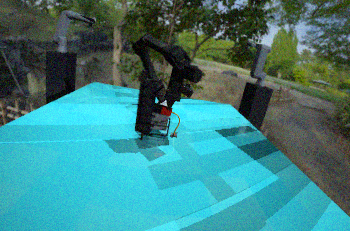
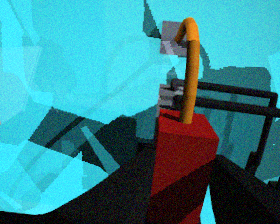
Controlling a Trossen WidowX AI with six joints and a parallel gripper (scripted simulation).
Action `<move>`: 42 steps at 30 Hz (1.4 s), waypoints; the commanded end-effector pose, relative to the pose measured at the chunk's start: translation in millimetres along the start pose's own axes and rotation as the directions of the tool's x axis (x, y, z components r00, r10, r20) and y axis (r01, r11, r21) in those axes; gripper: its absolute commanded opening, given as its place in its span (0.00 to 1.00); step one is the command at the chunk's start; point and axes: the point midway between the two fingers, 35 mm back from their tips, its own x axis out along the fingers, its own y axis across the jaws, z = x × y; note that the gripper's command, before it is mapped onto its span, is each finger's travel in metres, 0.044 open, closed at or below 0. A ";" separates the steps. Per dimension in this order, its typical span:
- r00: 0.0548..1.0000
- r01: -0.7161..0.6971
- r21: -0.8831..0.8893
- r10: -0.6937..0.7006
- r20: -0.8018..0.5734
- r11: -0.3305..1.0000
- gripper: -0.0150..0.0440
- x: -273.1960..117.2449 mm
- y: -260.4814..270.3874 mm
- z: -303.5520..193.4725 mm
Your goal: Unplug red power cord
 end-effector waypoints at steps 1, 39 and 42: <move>0.998 0.009 -0.002 -0.009 0.066 1.000 0.25 -9.0 -1.3 30.5; 0.998 0.008 -0.004 -0.008 0.061 1.000 0.53 -16.9 -1.3 40.9; 0.998 0.008 -0.004 -0.008 0.061 1.000 0.53 -16.9 -1.3 40.9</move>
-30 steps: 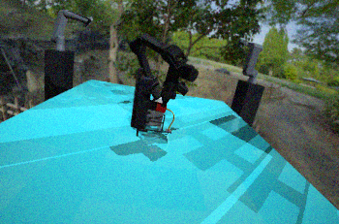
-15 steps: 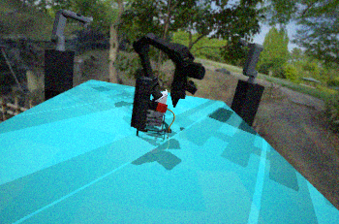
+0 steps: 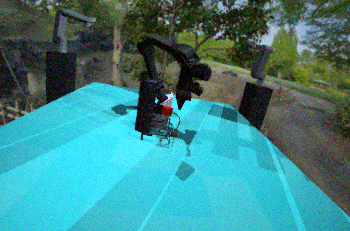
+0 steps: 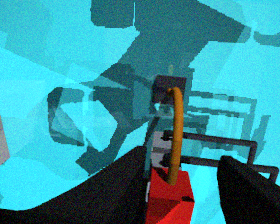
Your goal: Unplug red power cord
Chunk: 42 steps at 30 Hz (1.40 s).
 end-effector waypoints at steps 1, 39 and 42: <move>1.000 0.009 -0.008 -0.009 0.000 1.000 0.53 -3.2 -1.4 -0.9; 1.000 0.008 -0.009 -0.008 -0.003 1.000 0.53 -2.6 2.2 -45.1; 1.000 0.008 -0.009 -0.008 -0.003 1.000 0.53 -0.6 2.1 -45.1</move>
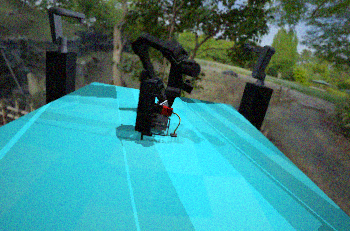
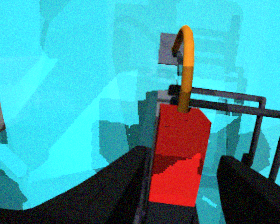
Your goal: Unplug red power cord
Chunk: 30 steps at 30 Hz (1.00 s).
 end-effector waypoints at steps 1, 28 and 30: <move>1.000 -0.003 -0.006 0.003 -0.008 1.000 0.53 4.8 1.2 -1.5; 1.000 -0.001 0.000 0.001 -0.001 1.000 0.26 11.1 0.1 -0.6; 1.000 -0.001 0.000 0.001 -0.001 1.000 0.25 11.0 0.0 0.2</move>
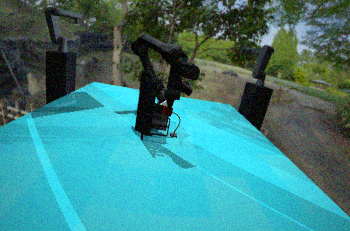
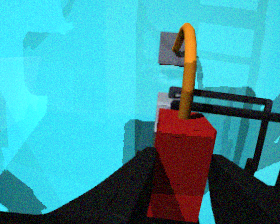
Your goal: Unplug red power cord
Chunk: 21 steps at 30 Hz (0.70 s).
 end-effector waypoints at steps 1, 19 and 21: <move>1.000 -0.001 -0.002 0.001 0.000 1.000 0.25 -0.2 -0.1 1.5; 1.000 -0.001 -0.003 0.001 0.001 1.000 0.25 -1.8 -2.1 29.0; 1.000 -0.001 -0.004 0.001 0.001 1.000 0.25 -2.1 -2.1 32.2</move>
